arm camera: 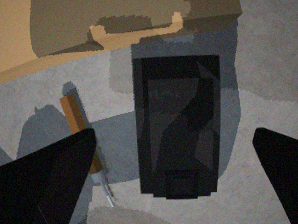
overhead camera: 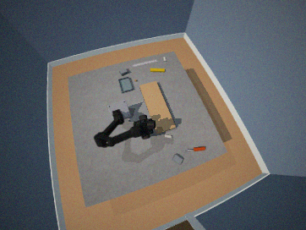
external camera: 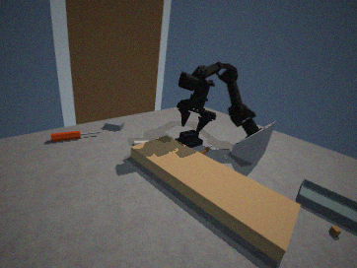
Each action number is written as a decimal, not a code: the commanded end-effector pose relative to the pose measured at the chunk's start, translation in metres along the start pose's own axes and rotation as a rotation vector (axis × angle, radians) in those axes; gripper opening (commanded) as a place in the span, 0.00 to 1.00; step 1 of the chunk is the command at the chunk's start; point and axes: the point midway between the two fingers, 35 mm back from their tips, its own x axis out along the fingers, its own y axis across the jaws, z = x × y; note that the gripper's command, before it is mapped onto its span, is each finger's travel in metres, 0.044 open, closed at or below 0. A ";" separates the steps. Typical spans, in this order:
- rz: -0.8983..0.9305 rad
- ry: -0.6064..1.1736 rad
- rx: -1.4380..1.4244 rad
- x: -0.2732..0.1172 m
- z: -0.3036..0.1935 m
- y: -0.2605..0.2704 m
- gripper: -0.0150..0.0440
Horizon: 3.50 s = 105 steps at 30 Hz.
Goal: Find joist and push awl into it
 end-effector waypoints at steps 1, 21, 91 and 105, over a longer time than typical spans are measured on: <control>-0.055 -0.021 -0.062 0.000 0.000 -0.002 1.00; -0.049 -0.018 -0.060 0.019 -0.004 -0.002 1.00; -0.023 0.000 -0.053 0.002 0.003 0.006 0.25; -0.049 -0.016 -0.063 -0.048 0.013 0.003 0.25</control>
